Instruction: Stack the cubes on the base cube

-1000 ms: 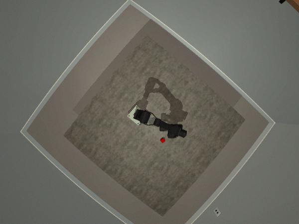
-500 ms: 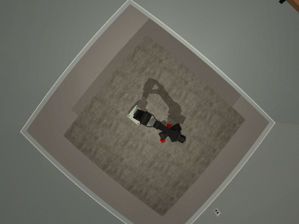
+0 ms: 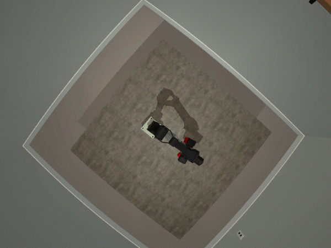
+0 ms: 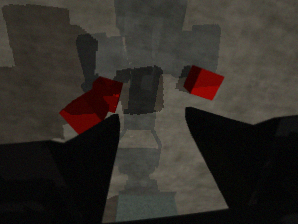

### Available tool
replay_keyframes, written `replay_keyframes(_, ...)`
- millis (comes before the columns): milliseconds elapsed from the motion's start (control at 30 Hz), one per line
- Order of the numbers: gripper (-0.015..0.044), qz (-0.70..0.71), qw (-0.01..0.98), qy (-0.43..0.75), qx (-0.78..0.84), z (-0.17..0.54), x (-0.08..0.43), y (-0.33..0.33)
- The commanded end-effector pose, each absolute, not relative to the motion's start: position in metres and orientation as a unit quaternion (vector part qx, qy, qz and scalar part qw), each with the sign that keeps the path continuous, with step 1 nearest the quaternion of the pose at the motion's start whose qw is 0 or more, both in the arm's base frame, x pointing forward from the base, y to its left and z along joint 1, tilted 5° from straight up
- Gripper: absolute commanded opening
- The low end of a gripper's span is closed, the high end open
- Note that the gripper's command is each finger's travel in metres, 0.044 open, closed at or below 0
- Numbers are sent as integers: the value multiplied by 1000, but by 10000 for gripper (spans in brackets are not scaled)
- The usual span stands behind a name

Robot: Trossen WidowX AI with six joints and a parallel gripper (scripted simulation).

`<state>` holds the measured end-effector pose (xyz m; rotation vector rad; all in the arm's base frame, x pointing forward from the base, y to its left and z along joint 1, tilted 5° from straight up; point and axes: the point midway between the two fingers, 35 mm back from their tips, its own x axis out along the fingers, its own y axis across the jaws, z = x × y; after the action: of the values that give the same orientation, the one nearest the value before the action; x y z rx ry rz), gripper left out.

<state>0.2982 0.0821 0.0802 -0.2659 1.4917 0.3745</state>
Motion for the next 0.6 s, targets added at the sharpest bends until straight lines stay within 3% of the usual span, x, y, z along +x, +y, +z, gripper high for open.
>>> replay_keyframes(0, 265, 265, 690, 638, -218, 87, 309, 67)
replay_keyframes(567, 265, 485, 555, 490, -465, 100, 326, 17)
